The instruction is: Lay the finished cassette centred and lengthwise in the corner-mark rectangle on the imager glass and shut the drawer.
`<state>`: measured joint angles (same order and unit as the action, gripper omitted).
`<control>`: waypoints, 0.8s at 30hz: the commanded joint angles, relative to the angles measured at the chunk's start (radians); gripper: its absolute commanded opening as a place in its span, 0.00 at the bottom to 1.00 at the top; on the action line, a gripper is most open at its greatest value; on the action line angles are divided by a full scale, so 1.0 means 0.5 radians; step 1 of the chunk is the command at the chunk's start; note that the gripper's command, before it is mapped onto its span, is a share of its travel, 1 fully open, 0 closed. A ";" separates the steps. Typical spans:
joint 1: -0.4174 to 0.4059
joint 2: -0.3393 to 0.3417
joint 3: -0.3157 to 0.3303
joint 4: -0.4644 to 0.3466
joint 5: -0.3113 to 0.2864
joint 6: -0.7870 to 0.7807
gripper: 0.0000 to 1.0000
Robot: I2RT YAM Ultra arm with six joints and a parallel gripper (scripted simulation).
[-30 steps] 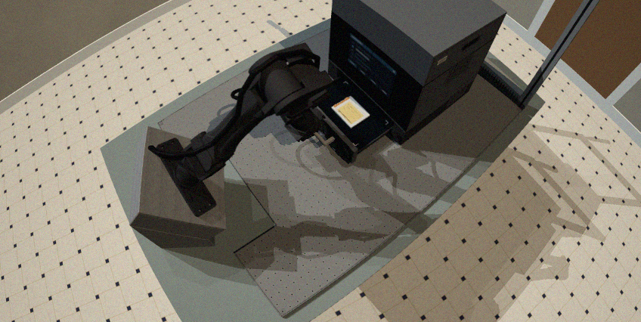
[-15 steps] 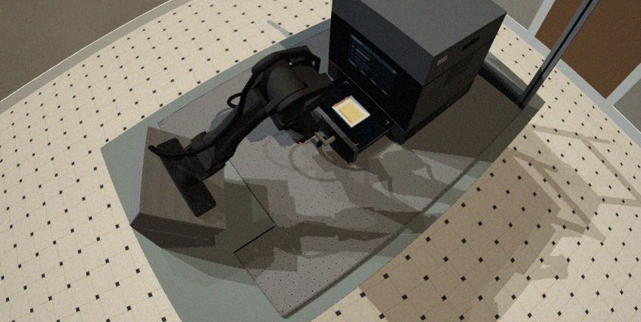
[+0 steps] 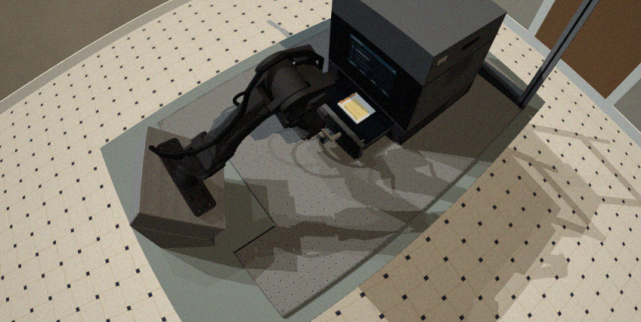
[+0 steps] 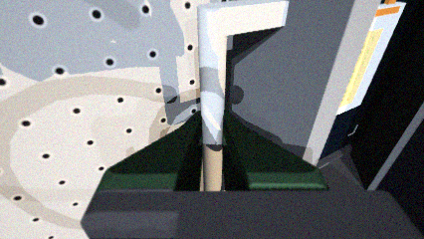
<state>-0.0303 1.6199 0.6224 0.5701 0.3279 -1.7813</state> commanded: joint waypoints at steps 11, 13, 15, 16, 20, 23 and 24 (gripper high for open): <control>-0.007 0.059 0.191 -0.096 -0.040 -0.010 0.00; -0.005 0.068 0.216 -0.113 -0.040 -0.009 0.00; -0.004 0.074 0.238 -0.128 -0.040 -0.009 0.00; -0.003 0.077 0.249 -0.136 -0.040 -0.009 0.00; -0.002 0.083 0.266 -0.136 -0.040 -0.008 0.00; -0.002 0.073 0.267 -0.130 -0.040 -0.008 0.00; -0.001 0.069 0.267 -0.128 -0.039 -0.008 0.00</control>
<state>-0.0307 1.6512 0.7254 0.5034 0.3248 -1.7828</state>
